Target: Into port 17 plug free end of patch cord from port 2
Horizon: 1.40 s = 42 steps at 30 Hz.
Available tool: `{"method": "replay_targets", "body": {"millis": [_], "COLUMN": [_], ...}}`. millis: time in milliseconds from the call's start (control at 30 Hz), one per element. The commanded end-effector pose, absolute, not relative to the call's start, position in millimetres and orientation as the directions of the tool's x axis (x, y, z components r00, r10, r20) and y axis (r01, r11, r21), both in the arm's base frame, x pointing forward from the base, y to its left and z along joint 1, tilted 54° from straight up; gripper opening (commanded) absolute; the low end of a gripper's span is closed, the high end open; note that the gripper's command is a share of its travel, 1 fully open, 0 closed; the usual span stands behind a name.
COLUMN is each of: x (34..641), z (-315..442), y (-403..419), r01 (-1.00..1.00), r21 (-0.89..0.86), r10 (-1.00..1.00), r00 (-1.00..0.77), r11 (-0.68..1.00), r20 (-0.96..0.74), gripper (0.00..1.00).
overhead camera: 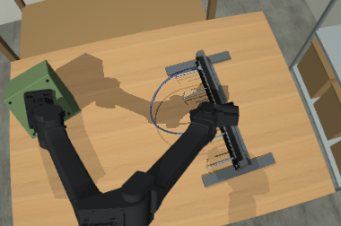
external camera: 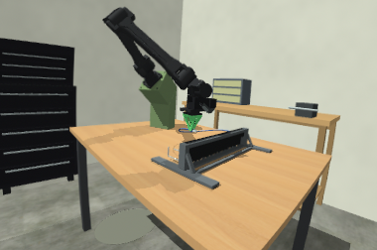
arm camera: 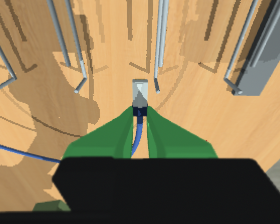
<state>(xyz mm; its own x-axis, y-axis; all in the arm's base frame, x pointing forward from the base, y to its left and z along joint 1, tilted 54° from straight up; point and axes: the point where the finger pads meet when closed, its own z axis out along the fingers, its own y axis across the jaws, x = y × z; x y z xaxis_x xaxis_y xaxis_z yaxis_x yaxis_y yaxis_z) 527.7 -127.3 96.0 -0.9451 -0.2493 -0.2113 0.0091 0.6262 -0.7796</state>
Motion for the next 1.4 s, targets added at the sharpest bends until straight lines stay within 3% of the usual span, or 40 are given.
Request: {"method": "replay_targets", "body": {"millis": [0, 1367], "x": [529.2, 538.7], "z": [91.0, 92.4], "y": [-134.5, -138.4], "r01": [-0.01, 0.004], "r21": [-0.783, -0.782], "r10": [-0.248, -0.246], "r00": [-0.951, -0.948], "r11": [0.621, 0.623], "r20": [-0.184, -0.2], "gripper": [0.0, 0.0]}}
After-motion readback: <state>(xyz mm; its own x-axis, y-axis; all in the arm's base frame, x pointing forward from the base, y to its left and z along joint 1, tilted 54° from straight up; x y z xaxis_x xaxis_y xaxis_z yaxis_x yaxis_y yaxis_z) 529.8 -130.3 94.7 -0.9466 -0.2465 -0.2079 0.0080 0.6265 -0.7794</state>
